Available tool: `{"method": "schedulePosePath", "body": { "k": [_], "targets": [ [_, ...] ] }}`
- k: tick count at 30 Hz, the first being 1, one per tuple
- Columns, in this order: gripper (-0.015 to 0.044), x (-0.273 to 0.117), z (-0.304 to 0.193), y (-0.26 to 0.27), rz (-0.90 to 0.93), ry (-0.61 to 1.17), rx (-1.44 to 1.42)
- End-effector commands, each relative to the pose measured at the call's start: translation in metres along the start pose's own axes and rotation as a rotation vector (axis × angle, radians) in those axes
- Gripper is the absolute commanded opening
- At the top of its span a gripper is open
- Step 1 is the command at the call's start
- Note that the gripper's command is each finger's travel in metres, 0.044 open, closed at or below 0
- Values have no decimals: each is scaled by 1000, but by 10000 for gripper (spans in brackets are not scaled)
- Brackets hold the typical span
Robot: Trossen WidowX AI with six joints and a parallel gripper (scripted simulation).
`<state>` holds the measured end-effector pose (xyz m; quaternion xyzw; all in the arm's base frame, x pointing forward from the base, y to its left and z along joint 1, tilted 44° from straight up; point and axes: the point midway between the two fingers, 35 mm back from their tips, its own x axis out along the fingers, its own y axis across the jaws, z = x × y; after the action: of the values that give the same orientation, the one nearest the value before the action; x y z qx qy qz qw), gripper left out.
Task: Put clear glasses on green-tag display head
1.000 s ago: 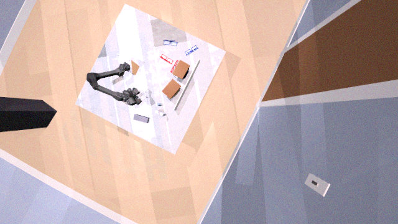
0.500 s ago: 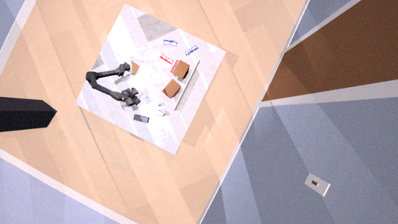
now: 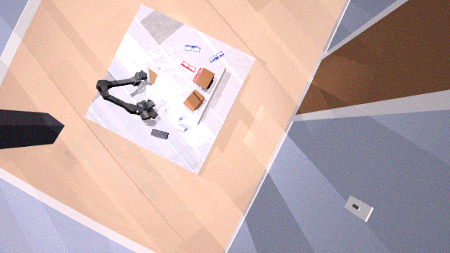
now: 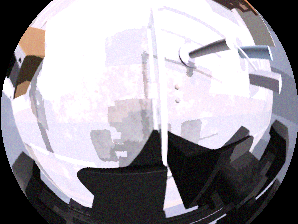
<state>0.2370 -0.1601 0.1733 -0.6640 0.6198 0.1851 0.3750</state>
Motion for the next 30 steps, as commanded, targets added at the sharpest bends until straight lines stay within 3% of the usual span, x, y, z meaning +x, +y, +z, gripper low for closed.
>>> {"method": "schedulePosePath", "body": {
  "k": [1, 30],
  "targets": [
    [0, -1, -3, 1, -3, 1, 1],
    [0, -1, -21, 5, -4, 2, 1]
  ]
}}
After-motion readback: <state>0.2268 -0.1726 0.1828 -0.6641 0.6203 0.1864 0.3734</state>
